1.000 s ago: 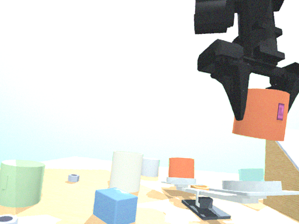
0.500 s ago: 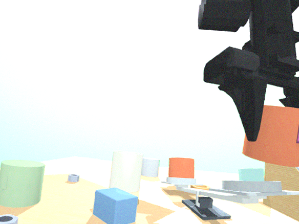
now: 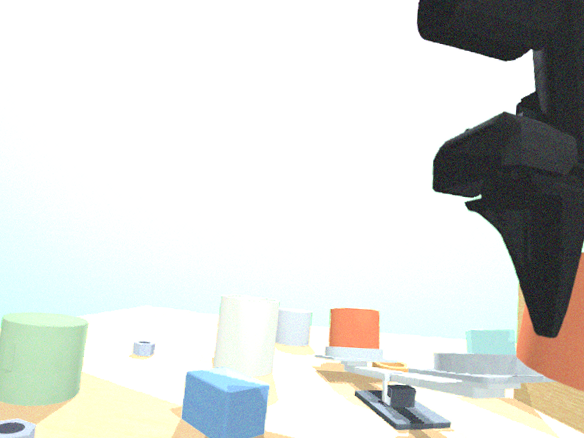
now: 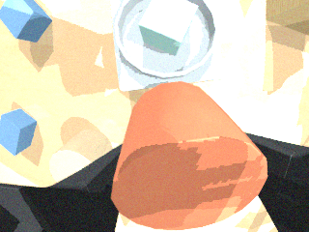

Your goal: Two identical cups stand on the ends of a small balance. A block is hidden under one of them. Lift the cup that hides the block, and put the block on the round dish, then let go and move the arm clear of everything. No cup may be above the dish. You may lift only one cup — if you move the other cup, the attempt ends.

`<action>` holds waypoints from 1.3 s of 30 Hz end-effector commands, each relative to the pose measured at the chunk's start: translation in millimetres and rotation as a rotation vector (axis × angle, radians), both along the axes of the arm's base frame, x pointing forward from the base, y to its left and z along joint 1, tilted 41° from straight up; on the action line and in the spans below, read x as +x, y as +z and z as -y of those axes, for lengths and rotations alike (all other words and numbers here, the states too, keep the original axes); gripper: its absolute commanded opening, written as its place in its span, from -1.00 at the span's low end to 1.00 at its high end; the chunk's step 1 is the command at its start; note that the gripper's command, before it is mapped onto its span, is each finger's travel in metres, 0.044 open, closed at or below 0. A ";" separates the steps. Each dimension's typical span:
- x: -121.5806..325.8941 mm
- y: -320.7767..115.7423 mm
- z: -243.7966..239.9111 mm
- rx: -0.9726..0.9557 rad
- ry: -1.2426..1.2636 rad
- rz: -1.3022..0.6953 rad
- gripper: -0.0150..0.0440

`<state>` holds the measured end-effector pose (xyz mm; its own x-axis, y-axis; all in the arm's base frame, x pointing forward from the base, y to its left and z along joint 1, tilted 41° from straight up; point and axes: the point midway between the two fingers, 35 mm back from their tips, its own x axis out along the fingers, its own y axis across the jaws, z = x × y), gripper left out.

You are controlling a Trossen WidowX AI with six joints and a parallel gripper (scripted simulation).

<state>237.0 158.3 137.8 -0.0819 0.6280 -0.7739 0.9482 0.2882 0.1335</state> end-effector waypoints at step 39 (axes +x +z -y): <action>-32.7 -30.4 -83.5 0.034 -0.005 -0.001 -0.49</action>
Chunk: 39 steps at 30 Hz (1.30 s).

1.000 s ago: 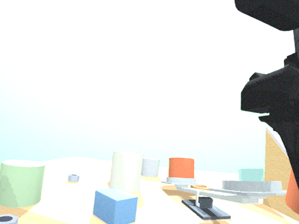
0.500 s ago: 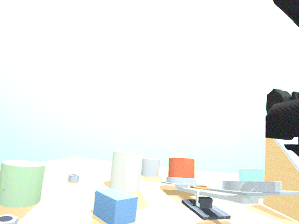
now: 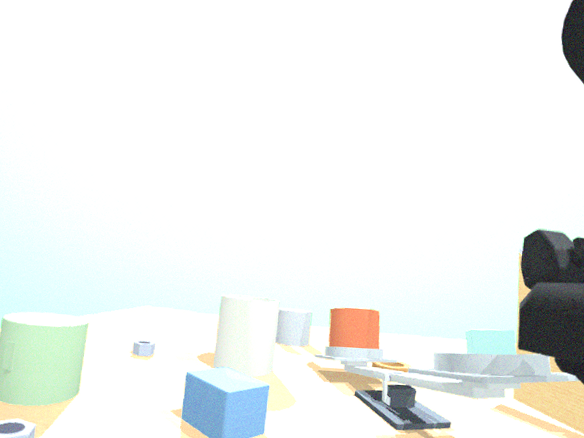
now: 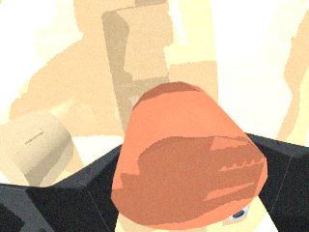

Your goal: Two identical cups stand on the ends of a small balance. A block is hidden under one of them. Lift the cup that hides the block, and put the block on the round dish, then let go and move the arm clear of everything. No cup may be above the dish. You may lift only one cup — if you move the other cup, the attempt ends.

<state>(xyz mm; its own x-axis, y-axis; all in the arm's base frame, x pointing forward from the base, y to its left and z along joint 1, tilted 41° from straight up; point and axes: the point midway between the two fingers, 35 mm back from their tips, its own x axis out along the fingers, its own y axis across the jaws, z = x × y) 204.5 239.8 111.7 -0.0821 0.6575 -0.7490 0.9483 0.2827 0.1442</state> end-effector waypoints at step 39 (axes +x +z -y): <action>35.3 33.9 45.6 -0.027 -0.006 0.131 0.39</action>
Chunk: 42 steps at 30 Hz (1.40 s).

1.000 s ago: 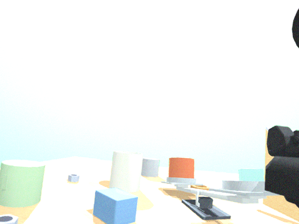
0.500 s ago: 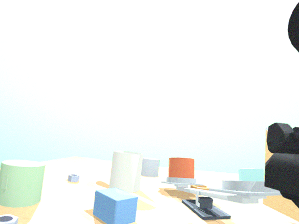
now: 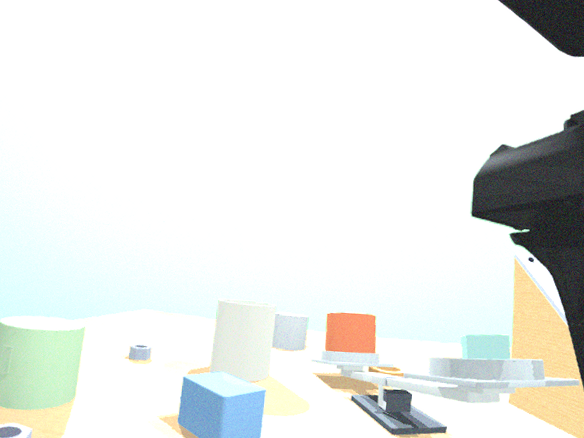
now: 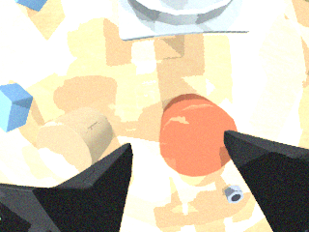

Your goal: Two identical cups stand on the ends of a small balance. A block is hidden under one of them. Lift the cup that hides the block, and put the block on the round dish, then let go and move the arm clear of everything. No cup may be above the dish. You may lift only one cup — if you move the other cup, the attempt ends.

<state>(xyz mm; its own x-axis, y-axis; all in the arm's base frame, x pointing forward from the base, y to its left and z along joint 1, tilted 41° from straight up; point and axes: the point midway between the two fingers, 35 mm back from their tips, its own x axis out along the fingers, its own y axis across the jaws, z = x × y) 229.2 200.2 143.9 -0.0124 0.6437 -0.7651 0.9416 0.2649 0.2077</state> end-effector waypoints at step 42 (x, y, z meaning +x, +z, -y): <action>45.0 -28.0 83.0 -0.092 0.906 0.783 0.39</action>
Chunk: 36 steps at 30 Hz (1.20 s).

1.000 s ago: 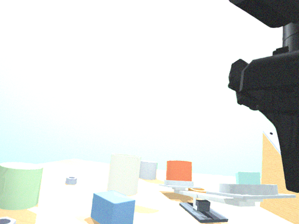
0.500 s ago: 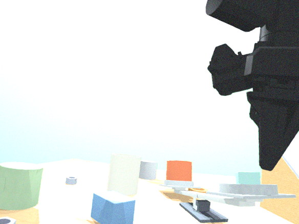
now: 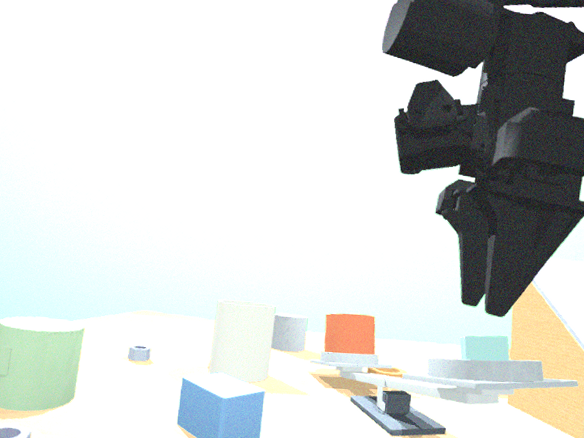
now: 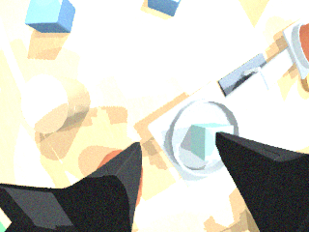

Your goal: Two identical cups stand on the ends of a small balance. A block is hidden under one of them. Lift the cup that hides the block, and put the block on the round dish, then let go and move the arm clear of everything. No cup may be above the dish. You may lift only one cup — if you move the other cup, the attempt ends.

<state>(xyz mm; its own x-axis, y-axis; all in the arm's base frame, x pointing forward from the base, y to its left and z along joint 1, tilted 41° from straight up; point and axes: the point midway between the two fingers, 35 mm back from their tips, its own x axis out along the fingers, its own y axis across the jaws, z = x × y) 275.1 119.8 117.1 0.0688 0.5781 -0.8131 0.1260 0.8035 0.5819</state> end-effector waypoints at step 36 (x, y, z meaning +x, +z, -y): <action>-14.0 -16.8 34.6 0.064 1.118 0.713 0.39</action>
